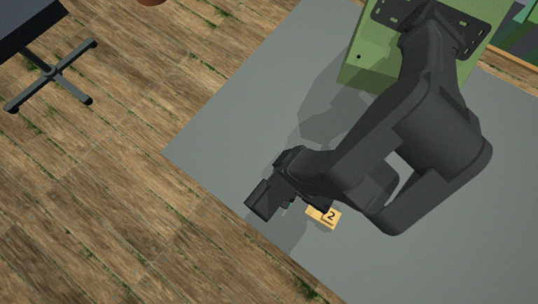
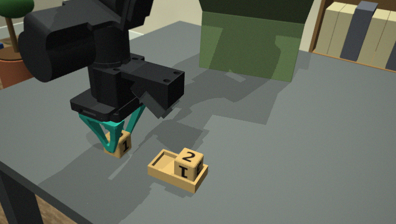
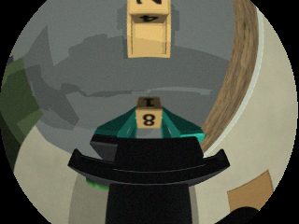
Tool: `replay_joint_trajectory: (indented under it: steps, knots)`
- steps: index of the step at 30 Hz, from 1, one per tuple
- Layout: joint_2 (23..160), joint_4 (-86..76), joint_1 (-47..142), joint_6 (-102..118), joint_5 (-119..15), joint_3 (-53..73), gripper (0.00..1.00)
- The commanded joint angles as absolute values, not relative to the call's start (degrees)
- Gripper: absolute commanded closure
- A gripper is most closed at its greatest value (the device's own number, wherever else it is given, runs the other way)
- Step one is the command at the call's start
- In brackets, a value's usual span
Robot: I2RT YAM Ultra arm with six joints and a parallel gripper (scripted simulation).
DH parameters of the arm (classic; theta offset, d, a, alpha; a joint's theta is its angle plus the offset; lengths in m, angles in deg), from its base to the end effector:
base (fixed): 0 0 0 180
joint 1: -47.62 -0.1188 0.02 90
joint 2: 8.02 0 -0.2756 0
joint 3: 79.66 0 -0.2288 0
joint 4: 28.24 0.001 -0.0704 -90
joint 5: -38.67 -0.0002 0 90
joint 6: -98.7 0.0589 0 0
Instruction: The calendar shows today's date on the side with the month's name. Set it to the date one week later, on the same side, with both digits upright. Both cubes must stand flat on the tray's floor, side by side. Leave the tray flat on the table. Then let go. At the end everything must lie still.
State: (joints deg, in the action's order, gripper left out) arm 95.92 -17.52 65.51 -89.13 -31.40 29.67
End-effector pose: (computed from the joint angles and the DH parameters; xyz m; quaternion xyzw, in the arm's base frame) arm 0.3567 -0.0930 0.1733 -0.6342 0.6513 -0.2412 0.3396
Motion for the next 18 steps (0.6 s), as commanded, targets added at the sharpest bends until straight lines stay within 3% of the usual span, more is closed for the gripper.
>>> replay_joint_trajectory:
  steps: [1,13,18]
  knots:
    - [95.7,-17.6,65.6,-89.1,-31.4,29.5,0.73]
    - [95.7,-17.6,65.6,-89.1,-31.4,29.5,0.73]
    - [95.7,-17.6,65.6,-89.1,-31.4,29.5,0.65]
